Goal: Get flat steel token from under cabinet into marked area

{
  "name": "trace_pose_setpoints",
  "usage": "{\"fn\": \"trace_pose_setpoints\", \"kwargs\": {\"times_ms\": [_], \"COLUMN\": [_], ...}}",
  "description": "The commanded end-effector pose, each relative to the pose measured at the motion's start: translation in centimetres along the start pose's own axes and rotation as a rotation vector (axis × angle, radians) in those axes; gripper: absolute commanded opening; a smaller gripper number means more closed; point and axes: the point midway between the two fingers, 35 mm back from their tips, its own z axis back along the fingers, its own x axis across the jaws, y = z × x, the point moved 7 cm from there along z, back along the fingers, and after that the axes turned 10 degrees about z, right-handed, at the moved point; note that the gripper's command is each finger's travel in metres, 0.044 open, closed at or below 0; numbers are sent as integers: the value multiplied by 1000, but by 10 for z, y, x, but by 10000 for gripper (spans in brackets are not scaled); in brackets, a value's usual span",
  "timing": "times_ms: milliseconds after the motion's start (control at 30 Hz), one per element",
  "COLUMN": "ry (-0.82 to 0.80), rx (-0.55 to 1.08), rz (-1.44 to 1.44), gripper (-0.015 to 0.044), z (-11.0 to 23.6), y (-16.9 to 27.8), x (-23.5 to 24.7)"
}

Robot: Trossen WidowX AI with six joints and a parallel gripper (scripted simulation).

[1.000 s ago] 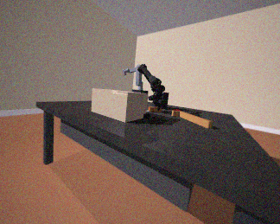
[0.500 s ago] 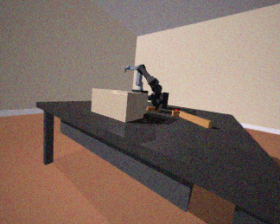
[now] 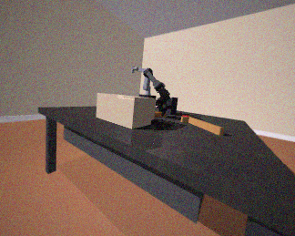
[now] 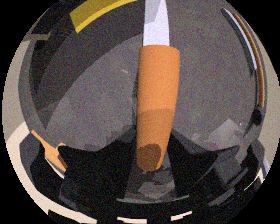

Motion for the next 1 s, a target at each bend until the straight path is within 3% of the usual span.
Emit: {"fn": "trace_pose_setpoints", "kwargs": {"times_ms": [0,967], "ry": [-4,-2], "rx": [-5,-6], "rz": [-6,-5], "gripper": [0,0], "z": [2,2], "y": [-4,-18], "x": [-6,-34]}}
